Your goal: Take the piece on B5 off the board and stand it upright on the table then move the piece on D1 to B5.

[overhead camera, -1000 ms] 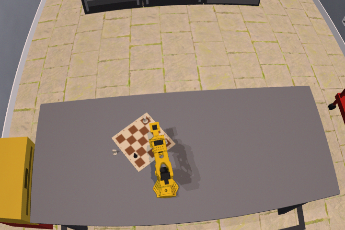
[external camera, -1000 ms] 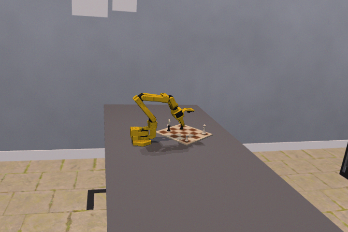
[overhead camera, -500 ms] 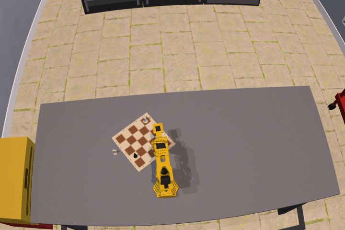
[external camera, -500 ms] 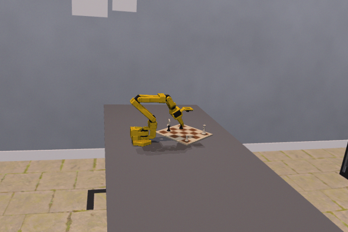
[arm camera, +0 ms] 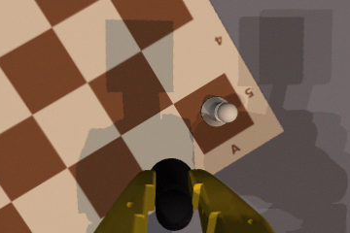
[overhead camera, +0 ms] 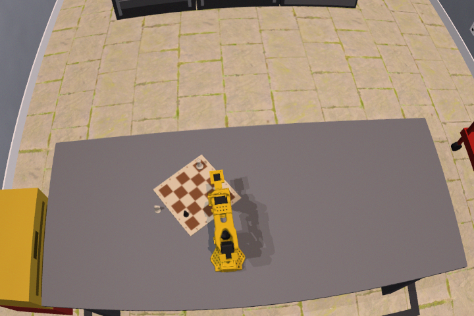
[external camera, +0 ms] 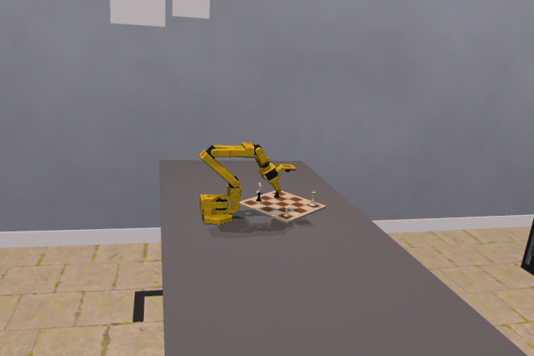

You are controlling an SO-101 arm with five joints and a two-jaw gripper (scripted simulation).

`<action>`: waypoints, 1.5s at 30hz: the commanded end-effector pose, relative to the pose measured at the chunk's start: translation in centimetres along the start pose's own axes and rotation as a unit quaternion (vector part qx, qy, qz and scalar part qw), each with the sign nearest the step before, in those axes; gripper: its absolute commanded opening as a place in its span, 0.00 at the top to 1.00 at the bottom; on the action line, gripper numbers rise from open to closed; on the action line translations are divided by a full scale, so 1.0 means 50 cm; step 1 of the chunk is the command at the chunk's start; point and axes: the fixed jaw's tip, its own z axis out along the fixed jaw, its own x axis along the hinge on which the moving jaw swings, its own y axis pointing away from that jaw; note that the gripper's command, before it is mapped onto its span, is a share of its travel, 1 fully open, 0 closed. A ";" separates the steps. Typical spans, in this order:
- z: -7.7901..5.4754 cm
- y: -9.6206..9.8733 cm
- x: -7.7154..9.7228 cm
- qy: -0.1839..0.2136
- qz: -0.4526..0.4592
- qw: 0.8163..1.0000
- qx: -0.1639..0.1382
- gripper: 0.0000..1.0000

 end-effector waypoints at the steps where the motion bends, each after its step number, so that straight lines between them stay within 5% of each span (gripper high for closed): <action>1: -0.009 0.006 -0.014 -0.008 -0.011 1.000 -0.004 1.00; 26: -0.004 0.009 -0.018 -0.009 -0.015 1.000 -0.007 1.00; 45: 0.041 0.010 0.007 -0.009 -0.015 1.000 -0.007 1.00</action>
